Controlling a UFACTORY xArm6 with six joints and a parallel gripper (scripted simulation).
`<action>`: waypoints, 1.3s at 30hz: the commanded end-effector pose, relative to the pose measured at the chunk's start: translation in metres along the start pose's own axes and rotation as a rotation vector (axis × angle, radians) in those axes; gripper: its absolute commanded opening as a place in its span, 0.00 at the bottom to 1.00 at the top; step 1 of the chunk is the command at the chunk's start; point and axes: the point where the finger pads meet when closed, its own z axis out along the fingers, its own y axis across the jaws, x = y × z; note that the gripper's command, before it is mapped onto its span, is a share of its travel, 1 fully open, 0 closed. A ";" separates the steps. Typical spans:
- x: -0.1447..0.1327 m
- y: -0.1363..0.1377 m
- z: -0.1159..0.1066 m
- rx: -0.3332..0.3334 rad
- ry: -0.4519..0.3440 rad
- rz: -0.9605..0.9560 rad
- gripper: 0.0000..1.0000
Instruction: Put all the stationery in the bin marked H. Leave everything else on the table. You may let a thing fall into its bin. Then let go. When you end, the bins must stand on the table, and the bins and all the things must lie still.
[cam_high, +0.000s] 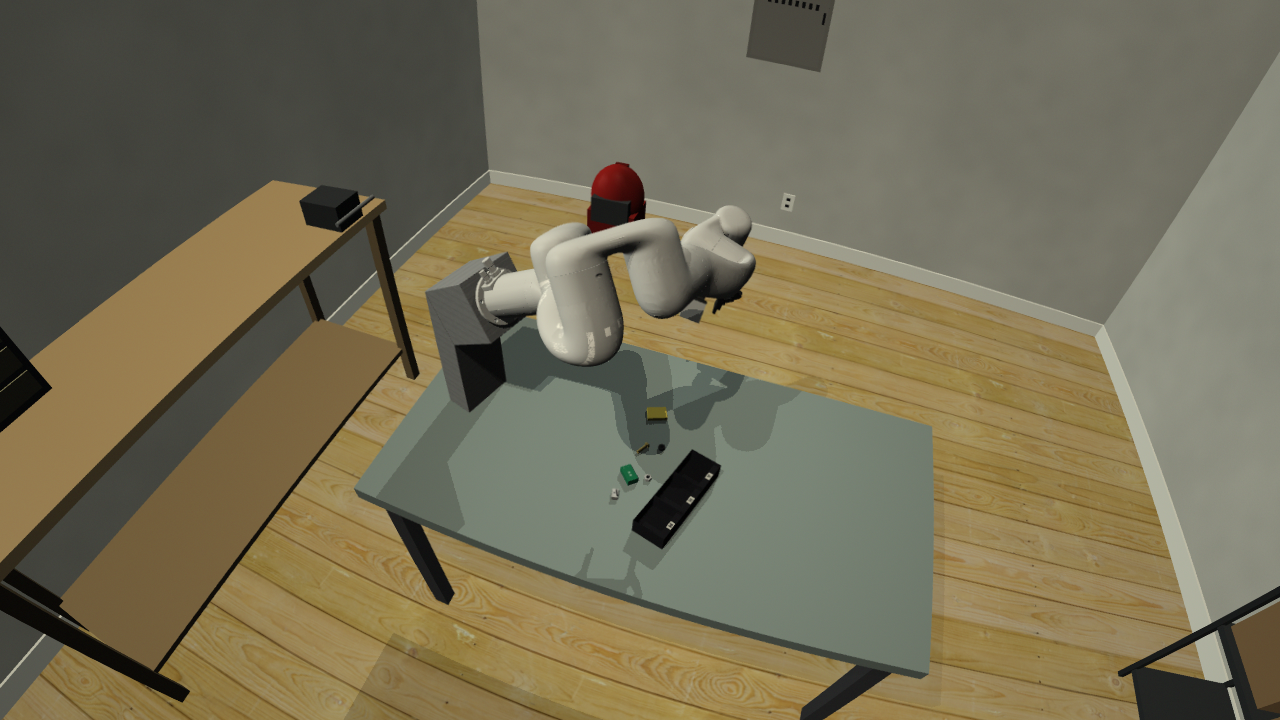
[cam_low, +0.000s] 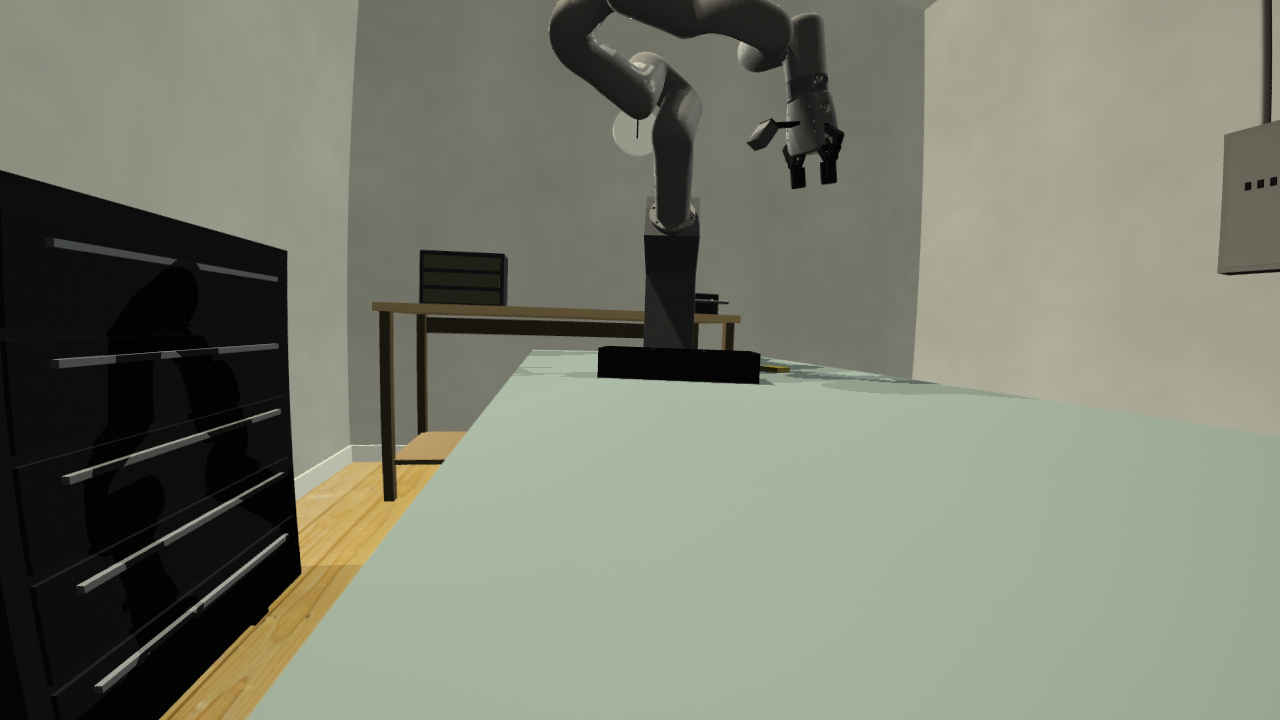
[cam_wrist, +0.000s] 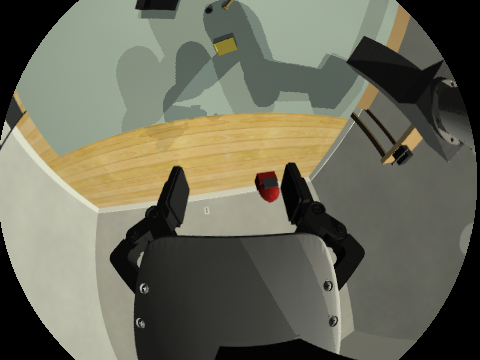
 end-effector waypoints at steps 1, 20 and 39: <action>0.000 -0.001 -0.001 0.001 -0.002 0.001 1.00; 0.006 -0.005 0.023 0.001 -0.002 0.001 0.07; 0.039 -0.029 0.145 0.002 -0.001 0.000 0.07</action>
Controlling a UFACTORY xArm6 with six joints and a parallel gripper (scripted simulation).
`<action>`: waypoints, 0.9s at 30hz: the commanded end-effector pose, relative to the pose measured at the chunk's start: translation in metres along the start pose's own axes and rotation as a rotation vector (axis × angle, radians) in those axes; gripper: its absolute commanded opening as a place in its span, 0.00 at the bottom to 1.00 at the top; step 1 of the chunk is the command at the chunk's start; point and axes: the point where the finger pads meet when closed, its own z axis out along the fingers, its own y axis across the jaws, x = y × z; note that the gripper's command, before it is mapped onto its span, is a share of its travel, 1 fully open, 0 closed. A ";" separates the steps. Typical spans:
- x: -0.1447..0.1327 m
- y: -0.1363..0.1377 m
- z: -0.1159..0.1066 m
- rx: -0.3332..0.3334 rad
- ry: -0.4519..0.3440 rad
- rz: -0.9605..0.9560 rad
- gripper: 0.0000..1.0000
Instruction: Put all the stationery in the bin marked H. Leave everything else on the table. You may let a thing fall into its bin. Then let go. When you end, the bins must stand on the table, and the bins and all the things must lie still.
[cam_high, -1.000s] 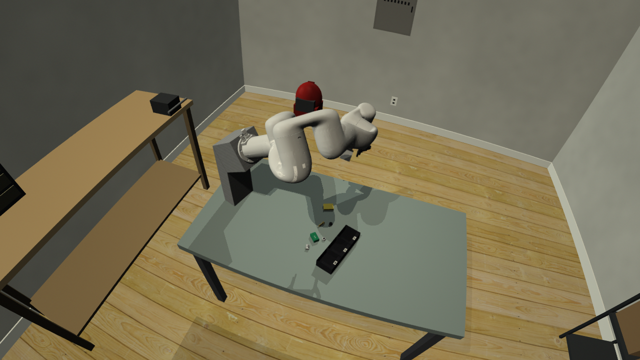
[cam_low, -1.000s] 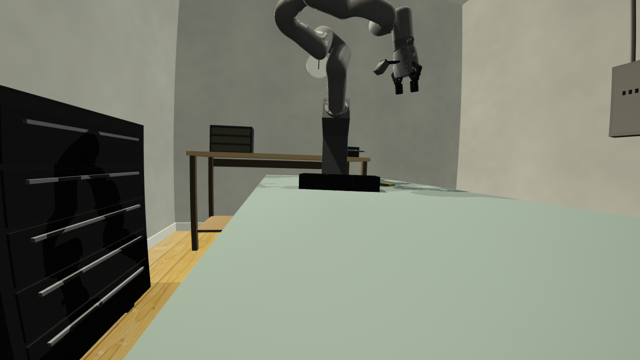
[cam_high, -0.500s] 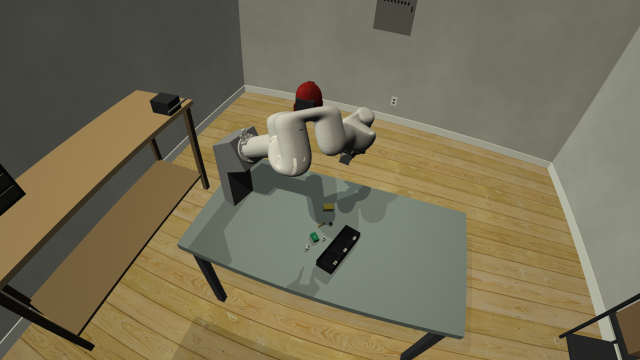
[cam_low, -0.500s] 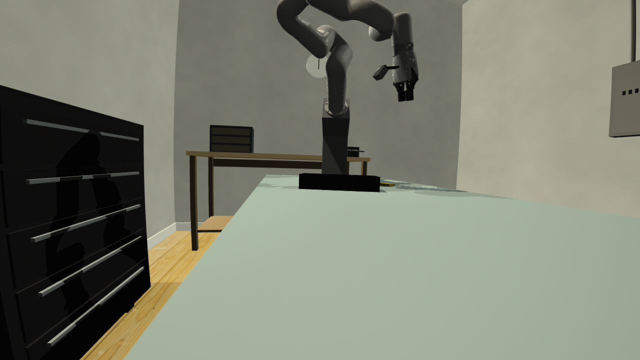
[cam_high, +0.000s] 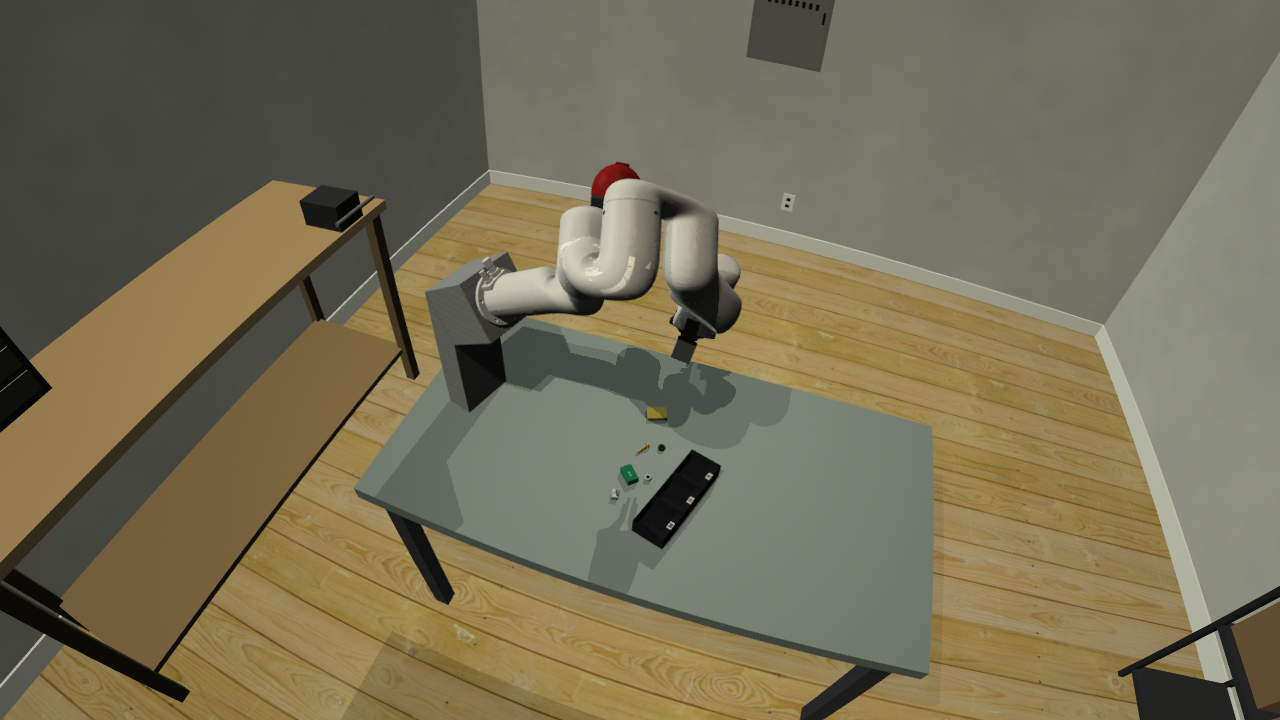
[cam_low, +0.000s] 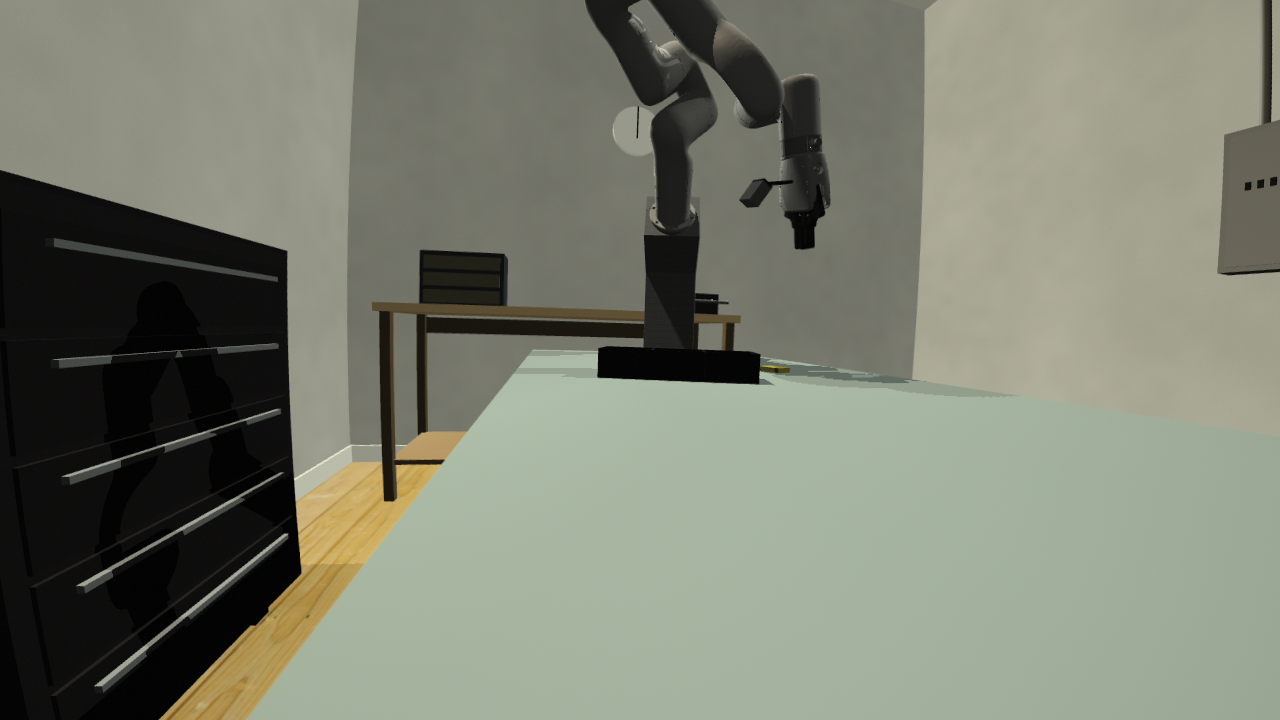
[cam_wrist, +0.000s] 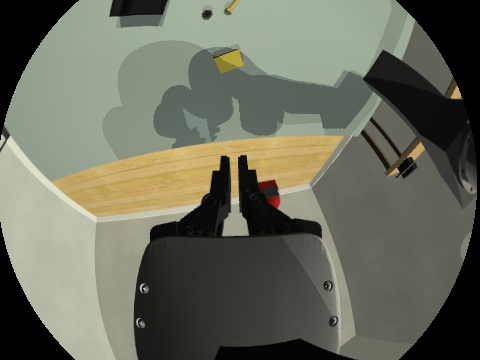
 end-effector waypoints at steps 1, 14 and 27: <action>0.001 -0.018 0.046 0.015 -0.020 -0.001 0.07; 0.026 -0.015 0.037 0.036 0.008 -0.171 0.07; 0.069 -0.013 0.032 0.079 0.083 -0.514 0.07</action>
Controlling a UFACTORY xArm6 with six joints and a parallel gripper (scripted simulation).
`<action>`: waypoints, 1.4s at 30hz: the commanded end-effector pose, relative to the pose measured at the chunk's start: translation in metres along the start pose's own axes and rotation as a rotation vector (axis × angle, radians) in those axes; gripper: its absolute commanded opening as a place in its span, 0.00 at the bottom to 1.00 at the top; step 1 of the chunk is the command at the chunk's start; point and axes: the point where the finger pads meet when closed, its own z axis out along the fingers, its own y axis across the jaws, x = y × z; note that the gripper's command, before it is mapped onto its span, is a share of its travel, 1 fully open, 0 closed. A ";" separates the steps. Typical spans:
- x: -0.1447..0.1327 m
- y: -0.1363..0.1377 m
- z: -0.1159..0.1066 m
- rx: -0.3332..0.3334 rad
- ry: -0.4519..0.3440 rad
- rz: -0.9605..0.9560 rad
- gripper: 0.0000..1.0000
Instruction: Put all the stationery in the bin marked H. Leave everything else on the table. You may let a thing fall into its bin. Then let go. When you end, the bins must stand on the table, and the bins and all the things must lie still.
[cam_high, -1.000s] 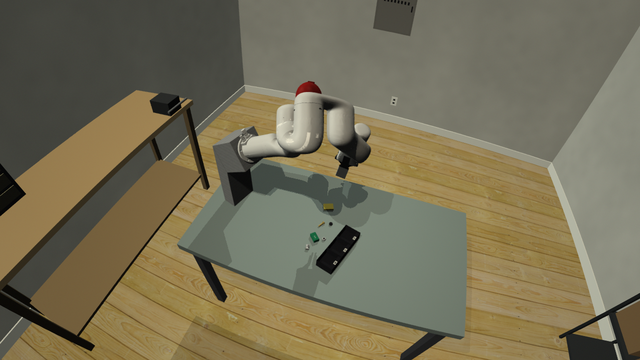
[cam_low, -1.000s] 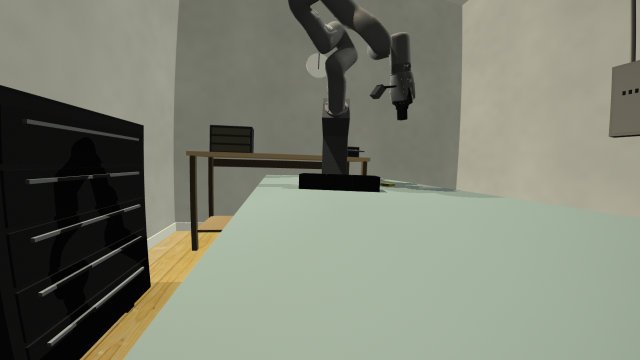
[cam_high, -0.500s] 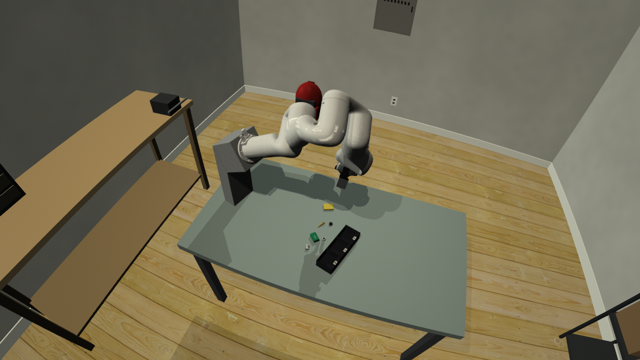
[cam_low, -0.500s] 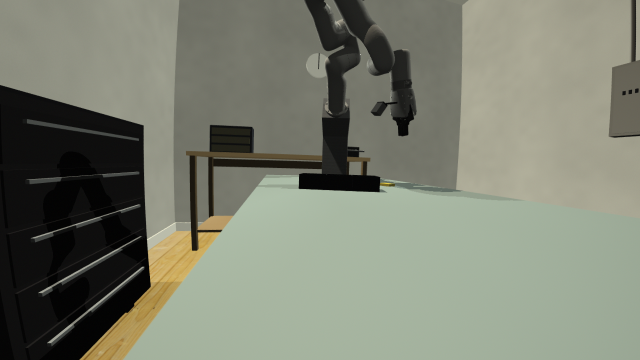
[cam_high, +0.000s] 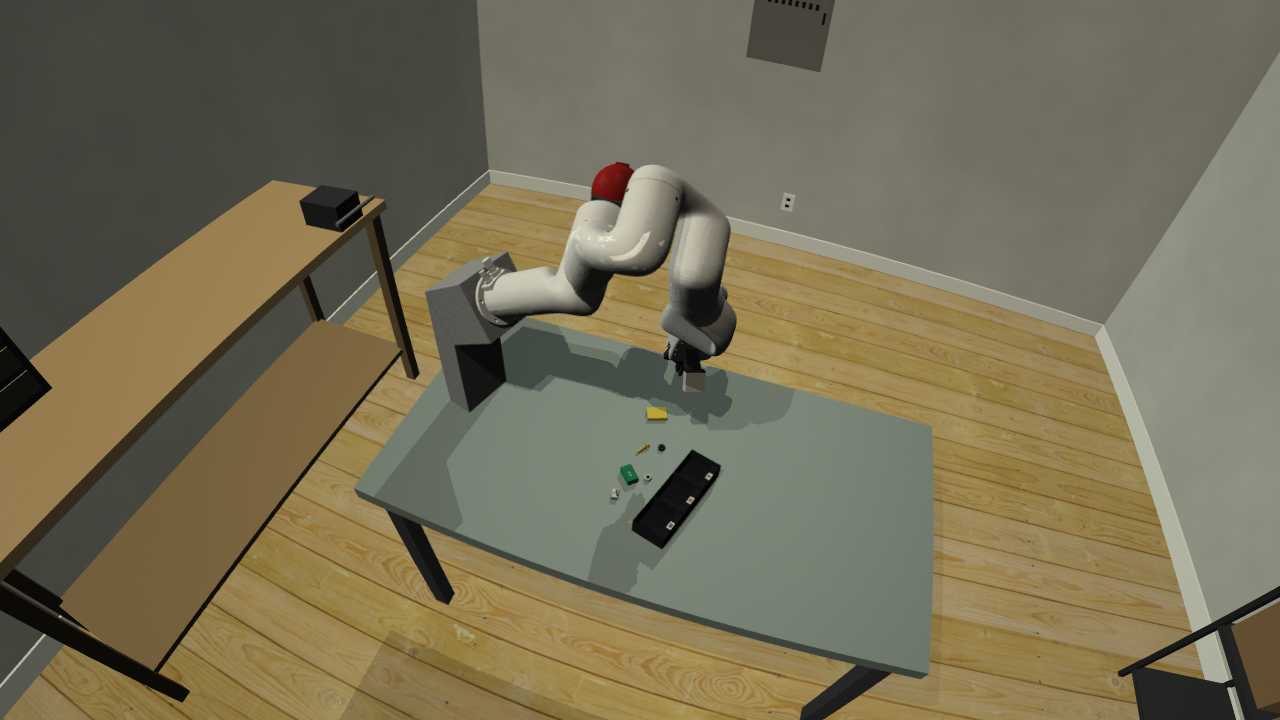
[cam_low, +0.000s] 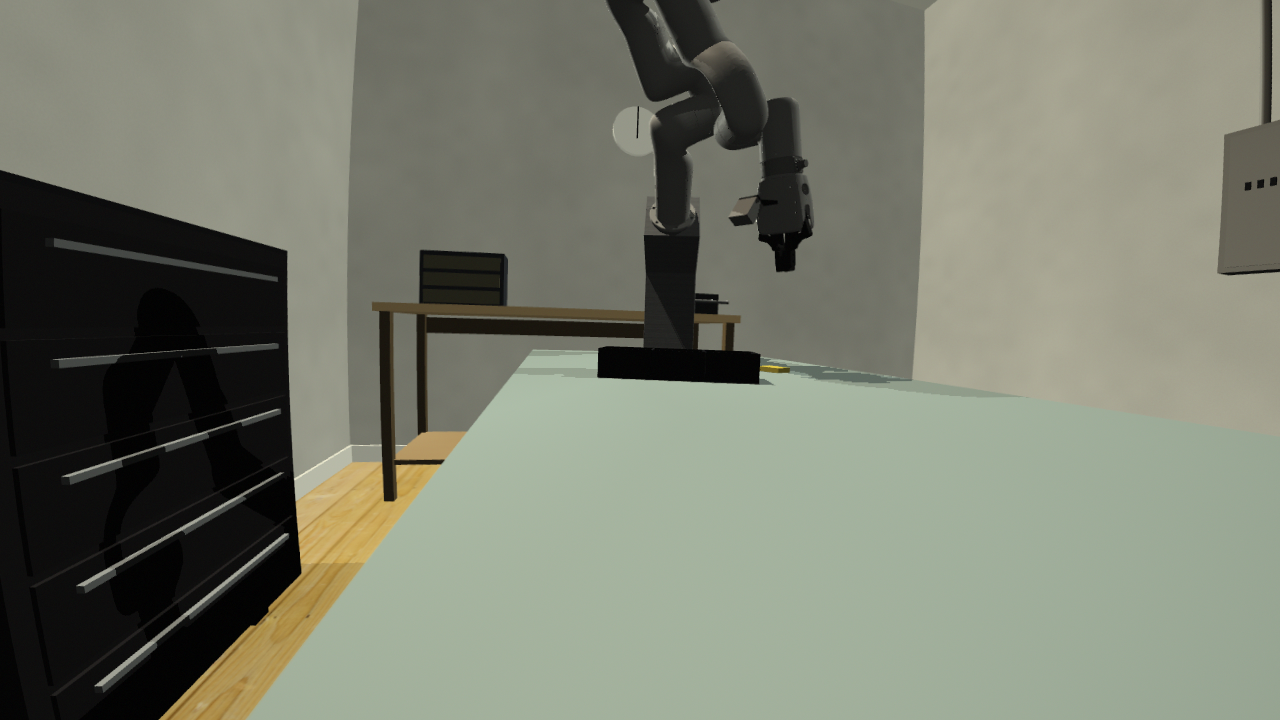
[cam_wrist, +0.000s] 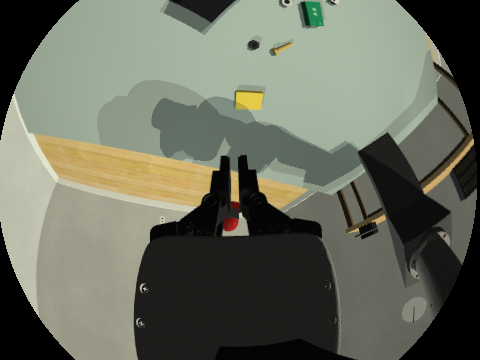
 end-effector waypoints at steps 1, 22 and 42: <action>0.013 0.006 -0.003 0.012 0.005 -0.127 0.07; 0.067 0.046 -0.011 0.000 0.136 -0.677 0.07; 0.090 0.074 -0.016 -0.072 0.216 -1.114 0.07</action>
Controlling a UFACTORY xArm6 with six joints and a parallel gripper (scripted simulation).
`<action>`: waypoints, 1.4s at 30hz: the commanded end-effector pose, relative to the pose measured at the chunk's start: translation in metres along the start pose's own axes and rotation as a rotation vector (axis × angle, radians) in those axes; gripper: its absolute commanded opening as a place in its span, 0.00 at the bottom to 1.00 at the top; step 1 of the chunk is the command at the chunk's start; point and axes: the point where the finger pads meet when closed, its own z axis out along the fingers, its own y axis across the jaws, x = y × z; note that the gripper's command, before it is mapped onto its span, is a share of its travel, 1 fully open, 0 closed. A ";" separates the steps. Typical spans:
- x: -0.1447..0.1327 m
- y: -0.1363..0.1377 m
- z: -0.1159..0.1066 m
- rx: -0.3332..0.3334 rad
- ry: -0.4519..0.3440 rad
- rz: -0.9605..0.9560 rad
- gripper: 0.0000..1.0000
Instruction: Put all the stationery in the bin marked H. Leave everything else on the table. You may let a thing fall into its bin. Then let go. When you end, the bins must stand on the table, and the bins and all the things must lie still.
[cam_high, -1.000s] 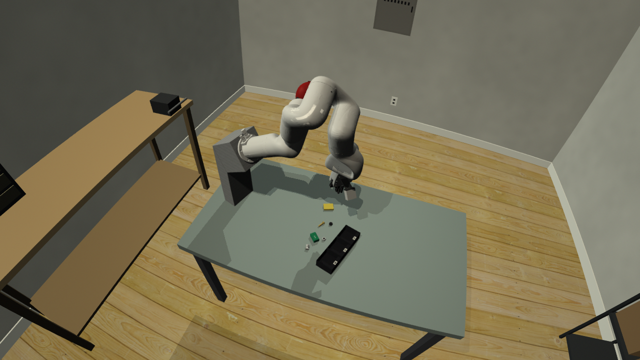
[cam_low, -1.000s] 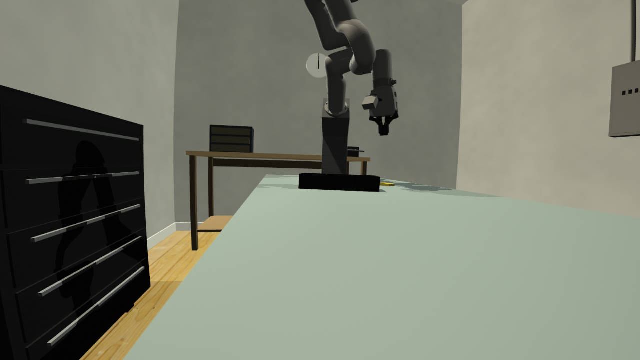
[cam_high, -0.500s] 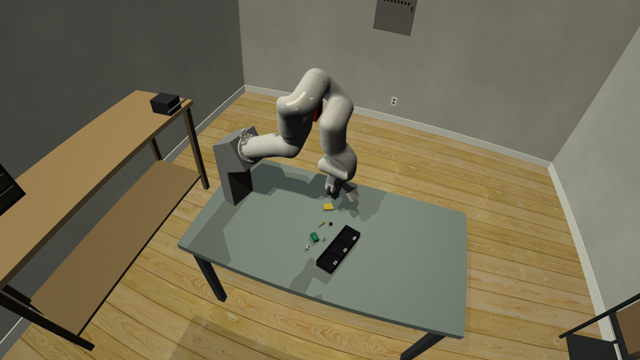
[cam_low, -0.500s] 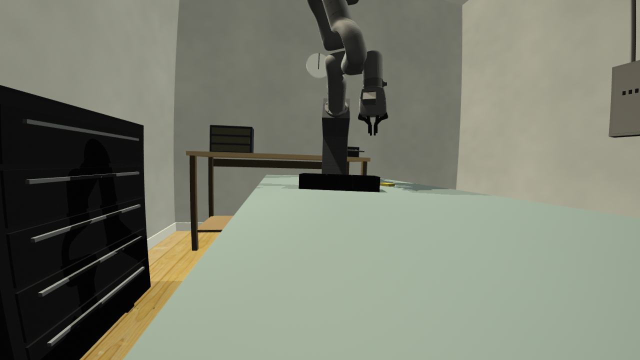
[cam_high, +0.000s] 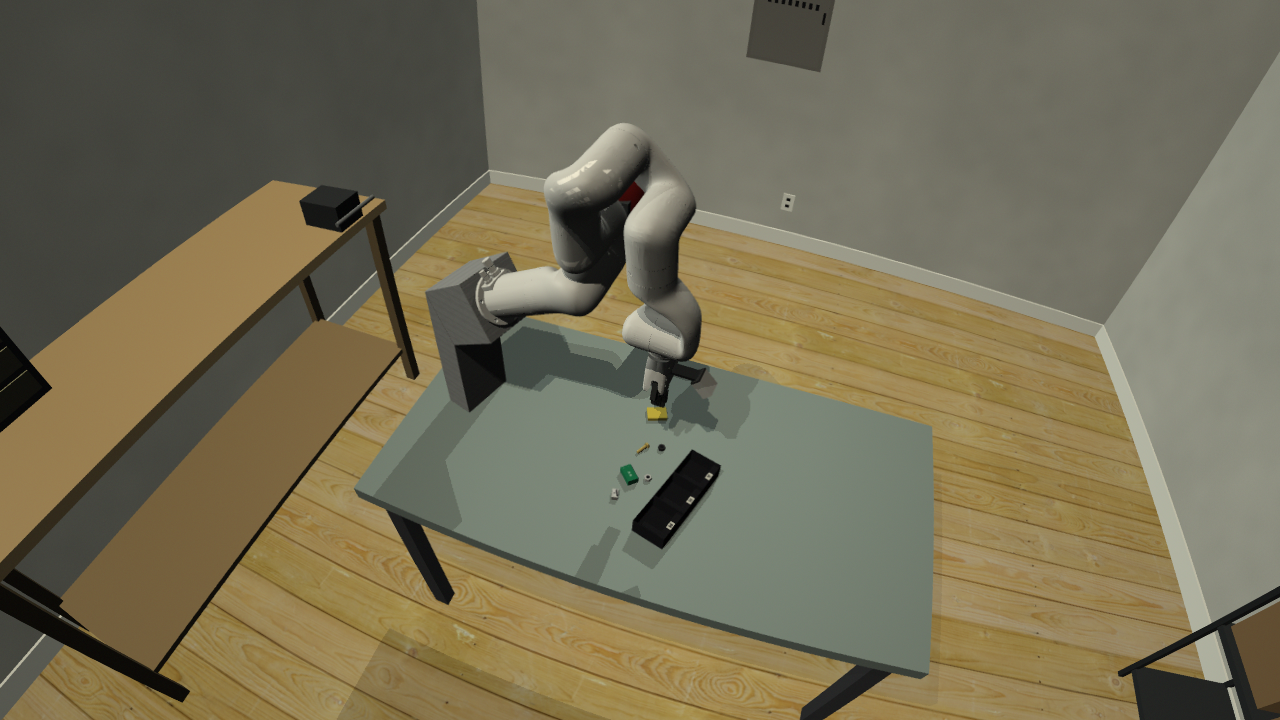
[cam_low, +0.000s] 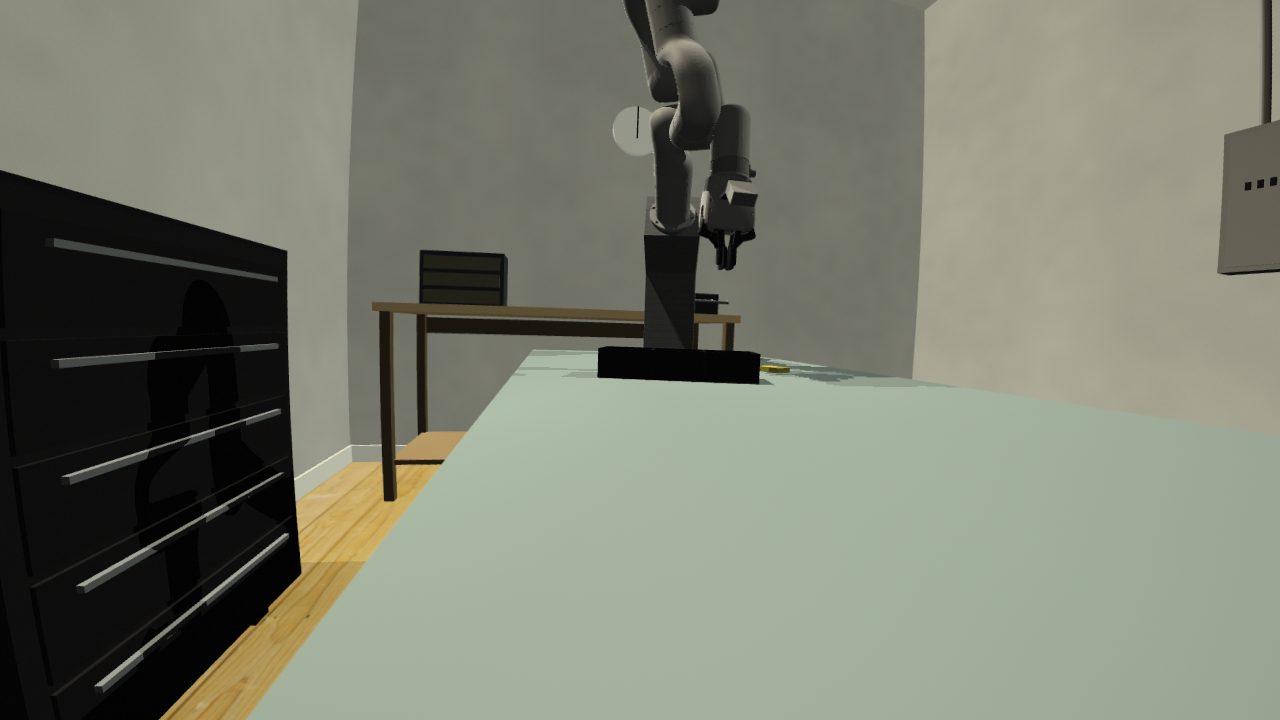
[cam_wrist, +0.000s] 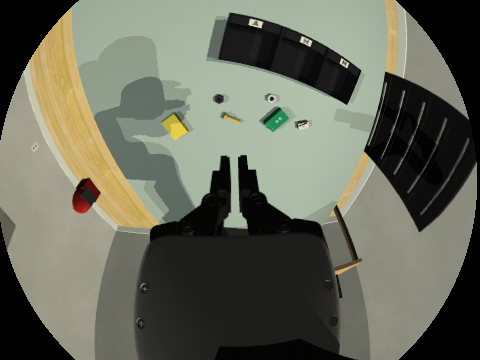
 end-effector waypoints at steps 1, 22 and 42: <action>0.000 0.004 -0.002 0.008 -0.010 -0.059 0.07; 0.029 0.075 0.046 0.006 -0.011 0.197 0.07; 0.077 0.187 0.122 0.006 -0.011 0.197 0.07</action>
